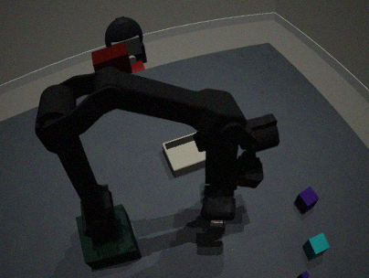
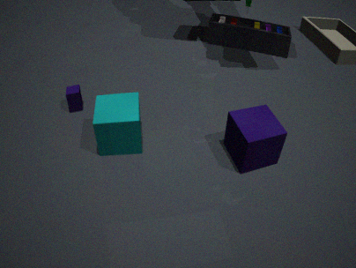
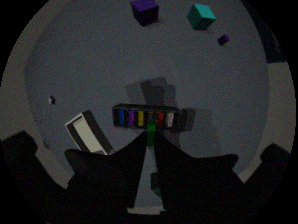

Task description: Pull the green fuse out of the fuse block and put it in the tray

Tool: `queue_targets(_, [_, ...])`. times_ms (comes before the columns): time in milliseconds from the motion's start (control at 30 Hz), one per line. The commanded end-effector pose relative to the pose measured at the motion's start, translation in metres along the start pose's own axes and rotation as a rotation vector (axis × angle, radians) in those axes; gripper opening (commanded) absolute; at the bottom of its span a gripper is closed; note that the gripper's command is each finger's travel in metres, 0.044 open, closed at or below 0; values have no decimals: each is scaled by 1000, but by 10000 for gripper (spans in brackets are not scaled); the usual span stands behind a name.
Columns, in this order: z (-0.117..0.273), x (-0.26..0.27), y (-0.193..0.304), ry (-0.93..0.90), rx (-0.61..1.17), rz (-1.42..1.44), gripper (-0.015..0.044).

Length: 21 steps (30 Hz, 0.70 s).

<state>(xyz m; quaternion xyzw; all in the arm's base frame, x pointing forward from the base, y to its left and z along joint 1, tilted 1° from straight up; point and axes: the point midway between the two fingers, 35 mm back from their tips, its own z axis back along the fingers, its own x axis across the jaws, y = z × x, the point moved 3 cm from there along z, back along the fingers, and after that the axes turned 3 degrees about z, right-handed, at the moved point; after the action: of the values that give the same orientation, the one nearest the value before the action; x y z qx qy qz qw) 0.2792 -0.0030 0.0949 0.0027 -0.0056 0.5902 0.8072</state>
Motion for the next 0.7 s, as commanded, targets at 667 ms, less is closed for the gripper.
queue_targets(667, [6,102,19,-5,-3,-3,0])
